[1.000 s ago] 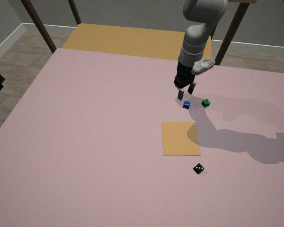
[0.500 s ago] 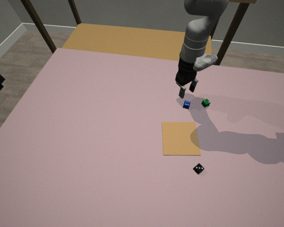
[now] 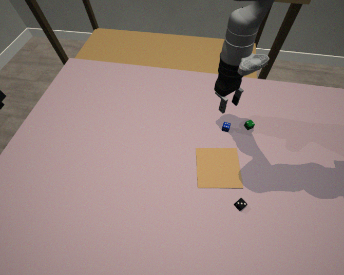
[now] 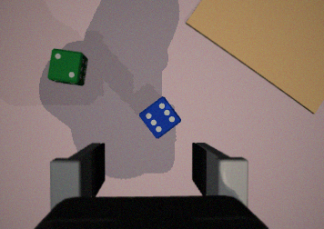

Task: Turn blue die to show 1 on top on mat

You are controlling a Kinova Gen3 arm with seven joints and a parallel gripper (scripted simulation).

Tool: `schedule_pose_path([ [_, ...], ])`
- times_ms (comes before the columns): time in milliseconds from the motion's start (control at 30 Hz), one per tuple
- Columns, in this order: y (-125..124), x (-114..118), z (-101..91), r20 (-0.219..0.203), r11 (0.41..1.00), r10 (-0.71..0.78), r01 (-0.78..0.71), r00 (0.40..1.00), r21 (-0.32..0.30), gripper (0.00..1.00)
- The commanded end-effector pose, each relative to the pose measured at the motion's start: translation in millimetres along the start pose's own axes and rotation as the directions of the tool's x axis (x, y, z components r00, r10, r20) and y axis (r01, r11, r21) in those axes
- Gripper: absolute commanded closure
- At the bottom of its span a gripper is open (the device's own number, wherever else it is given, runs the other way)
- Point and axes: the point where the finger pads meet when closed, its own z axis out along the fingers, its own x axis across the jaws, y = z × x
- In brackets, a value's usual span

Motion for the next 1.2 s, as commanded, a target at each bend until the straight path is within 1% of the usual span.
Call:
schedule_pose_path([
  [0,6.0,1.4,-12.4,-0.001,1.0,-0.004,0.004,1.0,-0.022,0.0],
  [100,5.8,1.4,-21.7,-0.001,1.0,-0.004,0.004,1.0,-0.022,0.0],
  [167,5.8,1.4,-21.7,-0.001,1.0,-0.004,0.004,1.0,-0.022,0.0],
  [400,5.4,1.4,-40.3,-0.001,1.0,-0.004,0.004,1.0,-0.022,0.0],
  [567,5.2,1.4,-48.4,-0.001,1.0,-0.004,0.004,1.0,-0.022,0.0],
  [1167,4.2,1.9,-51.5,-0.001,1.0,-0.004,0.004,1.0,-0.022,0.0],
])
